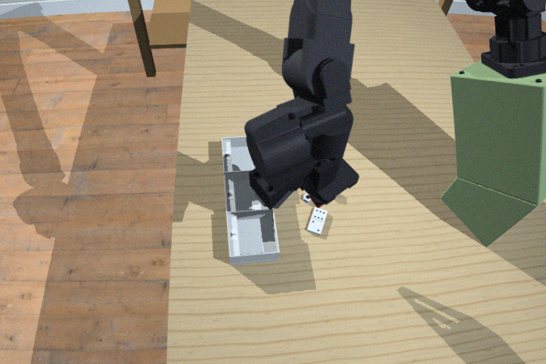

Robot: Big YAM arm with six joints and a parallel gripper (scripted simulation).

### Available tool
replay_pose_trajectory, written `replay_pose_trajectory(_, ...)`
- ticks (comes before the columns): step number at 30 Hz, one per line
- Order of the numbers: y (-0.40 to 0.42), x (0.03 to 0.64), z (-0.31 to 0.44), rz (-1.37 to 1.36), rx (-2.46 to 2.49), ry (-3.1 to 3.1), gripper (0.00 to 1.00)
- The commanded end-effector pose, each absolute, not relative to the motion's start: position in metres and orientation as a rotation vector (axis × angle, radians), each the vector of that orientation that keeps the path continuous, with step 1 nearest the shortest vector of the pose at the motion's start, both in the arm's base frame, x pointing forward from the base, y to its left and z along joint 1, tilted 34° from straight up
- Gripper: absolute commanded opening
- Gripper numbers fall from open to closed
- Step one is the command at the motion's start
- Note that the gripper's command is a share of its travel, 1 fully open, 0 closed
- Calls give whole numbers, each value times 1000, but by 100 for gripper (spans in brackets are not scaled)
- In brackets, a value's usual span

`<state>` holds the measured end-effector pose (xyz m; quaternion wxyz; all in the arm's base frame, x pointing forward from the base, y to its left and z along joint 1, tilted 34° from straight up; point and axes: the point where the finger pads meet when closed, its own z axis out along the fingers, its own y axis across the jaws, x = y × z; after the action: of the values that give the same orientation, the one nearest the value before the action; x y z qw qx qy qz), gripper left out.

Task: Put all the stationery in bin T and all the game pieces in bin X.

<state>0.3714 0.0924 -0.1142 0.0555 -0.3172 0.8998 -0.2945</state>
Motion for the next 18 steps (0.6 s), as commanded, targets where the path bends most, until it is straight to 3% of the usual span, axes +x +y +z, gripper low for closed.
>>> replay_pose_trajectory(1, 78, 369, -134, -905, -1190, 2665, 39)
replay_pose_trajectory(18, 77, 371, -142, -926, -1790, 2379, 39)
